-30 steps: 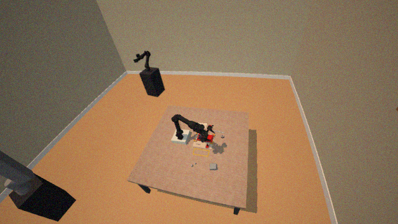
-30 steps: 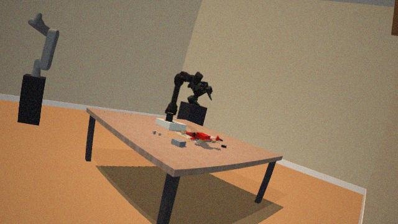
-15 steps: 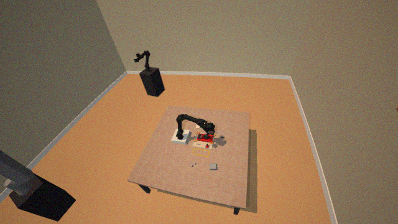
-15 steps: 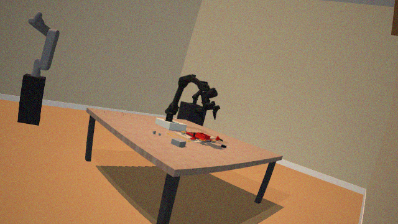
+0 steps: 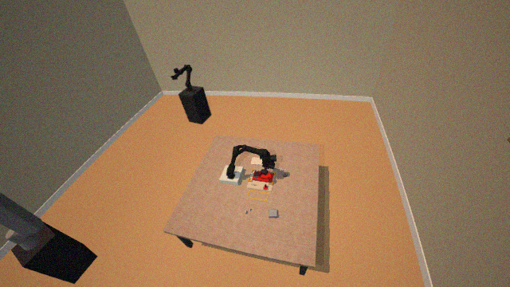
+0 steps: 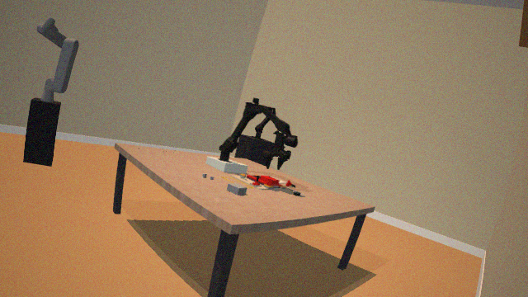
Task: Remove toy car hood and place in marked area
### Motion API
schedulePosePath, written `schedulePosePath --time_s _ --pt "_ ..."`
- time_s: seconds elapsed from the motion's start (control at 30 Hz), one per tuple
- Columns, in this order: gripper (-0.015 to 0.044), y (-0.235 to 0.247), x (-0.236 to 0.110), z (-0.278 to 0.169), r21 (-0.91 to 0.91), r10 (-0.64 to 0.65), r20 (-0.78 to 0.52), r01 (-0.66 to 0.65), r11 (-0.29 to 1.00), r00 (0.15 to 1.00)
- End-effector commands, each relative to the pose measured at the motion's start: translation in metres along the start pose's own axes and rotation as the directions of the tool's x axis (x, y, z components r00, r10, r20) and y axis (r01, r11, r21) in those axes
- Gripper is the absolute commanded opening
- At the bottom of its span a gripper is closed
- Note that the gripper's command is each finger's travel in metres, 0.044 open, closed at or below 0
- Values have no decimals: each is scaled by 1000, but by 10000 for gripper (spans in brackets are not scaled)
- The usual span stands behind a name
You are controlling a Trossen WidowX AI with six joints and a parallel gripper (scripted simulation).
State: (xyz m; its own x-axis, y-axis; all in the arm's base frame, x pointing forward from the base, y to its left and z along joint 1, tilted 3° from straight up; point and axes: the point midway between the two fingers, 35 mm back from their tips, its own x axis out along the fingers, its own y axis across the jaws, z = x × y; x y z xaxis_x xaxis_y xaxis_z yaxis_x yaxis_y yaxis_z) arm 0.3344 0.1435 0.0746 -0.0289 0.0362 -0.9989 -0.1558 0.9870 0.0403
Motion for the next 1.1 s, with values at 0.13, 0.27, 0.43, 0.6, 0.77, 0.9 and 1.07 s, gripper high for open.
schedulePosePath --time_s 0.13,0.27,0.43,0.6,0.77,0.9,1.07 --pt "440 0 1 1 -17 -13 -6 13 1000 1000" --pt "440 0 3 1 -17 -13 -6 13 1000 1000" --pt "440 0 6 1 -17 -13 -6 13 1000 1000" --pt "440 0 9 1 -17 -13 -6 13 1000 1000" --pt "440 0 12 1 -17 -13 -6 13 1000 1000" --pt "440 -1 15 1 -17 -13 -6 13 1000 1000" --pt "440 -1 18 1 -17 -13 -6 13 1000 1000"
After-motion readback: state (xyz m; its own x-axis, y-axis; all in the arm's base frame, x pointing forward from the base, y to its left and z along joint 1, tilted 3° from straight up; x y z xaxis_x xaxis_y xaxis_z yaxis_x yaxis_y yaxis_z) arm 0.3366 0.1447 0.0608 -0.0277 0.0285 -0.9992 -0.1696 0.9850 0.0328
